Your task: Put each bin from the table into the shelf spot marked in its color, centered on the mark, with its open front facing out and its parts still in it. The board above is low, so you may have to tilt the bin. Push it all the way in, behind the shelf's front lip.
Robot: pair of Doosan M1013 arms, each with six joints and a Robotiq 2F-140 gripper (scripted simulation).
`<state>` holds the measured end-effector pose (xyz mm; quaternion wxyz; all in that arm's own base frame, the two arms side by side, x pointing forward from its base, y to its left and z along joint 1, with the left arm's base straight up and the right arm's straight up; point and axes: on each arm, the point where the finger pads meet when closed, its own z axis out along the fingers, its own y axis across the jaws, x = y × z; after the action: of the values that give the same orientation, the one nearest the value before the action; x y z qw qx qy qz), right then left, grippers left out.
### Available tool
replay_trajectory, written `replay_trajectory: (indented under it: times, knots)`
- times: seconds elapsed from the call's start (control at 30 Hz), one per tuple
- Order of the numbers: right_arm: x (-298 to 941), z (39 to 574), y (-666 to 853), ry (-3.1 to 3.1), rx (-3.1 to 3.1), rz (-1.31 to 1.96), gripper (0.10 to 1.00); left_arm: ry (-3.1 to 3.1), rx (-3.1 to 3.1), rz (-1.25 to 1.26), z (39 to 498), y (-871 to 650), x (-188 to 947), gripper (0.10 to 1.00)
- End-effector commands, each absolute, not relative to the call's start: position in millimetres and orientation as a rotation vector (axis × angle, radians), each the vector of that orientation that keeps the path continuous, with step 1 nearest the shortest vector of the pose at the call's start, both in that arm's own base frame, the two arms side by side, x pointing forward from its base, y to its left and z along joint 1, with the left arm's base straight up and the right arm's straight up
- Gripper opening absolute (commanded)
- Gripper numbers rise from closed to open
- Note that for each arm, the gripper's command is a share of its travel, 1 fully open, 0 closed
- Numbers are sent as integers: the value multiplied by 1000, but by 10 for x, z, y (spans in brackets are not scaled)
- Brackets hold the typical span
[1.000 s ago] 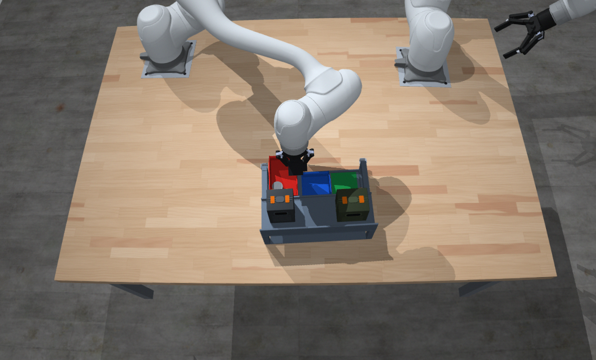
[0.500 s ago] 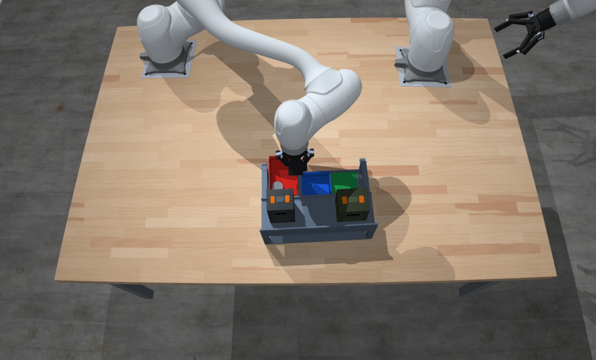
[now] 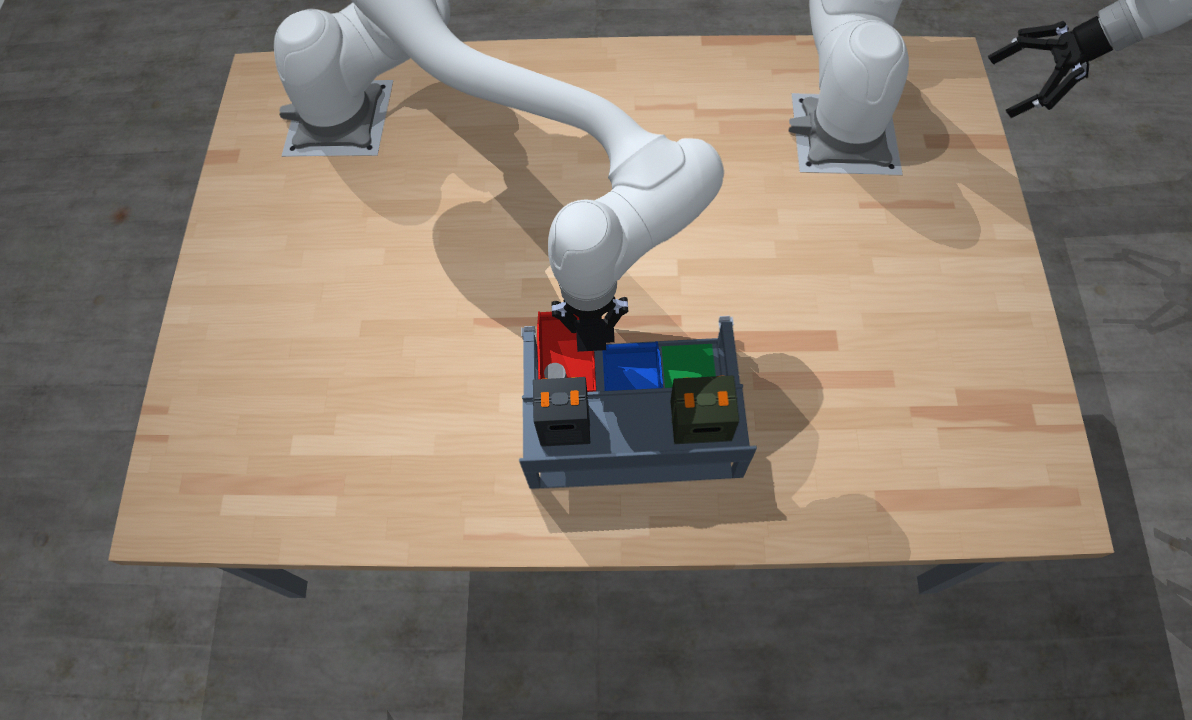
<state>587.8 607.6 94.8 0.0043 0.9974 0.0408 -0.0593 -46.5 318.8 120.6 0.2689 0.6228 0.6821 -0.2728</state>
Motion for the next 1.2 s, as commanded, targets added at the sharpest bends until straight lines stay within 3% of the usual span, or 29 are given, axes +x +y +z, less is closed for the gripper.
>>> replay_trajectory:
  times: [0.0,1.17]
  knots:
    - [5880,964,6079,128,3126,-184,154,1840,1680,-735,1210,3191,-466,1000]
    - [5880,1251,6079,128,3126,-184,154,1840,1680,-735,1210,3191,-466,1000]
